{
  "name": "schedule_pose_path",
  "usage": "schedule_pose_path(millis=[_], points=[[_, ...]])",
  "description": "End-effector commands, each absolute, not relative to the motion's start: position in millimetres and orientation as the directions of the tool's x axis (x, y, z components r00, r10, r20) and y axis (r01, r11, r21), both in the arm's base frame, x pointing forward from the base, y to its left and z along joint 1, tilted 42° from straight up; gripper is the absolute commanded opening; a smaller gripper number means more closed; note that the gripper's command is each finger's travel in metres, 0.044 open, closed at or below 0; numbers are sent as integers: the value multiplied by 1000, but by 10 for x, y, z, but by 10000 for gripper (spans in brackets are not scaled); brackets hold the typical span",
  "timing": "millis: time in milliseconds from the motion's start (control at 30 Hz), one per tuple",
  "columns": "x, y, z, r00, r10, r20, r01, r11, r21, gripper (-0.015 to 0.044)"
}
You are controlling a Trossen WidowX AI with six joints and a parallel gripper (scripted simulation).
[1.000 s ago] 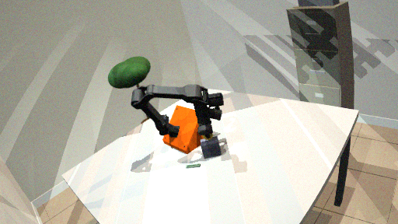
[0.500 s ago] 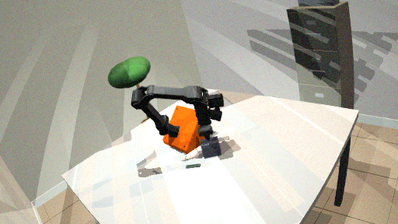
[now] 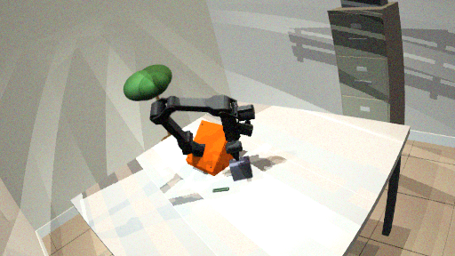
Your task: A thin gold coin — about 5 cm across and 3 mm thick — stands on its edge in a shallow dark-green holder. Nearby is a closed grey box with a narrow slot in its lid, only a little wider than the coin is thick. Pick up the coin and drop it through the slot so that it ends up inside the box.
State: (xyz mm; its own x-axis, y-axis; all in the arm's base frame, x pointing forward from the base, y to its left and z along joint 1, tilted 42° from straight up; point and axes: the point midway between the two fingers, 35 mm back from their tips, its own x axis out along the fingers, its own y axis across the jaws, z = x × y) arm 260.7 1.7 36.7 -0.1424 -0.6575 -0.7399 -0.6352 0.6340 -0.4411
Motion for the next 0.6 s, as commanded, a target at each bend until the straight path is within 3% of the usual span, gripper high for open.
schedule_pose_path(millis=[0, 100, 567], points=[[2632, 76, 416, -135, -654, -744, -632, 635, -443, 371], [2649, 217, 584, -138, -655, -743, -634, 634, -443, 440], [2648, 354, 760, -140, -658, -740, -635, 633, -443, 440]])
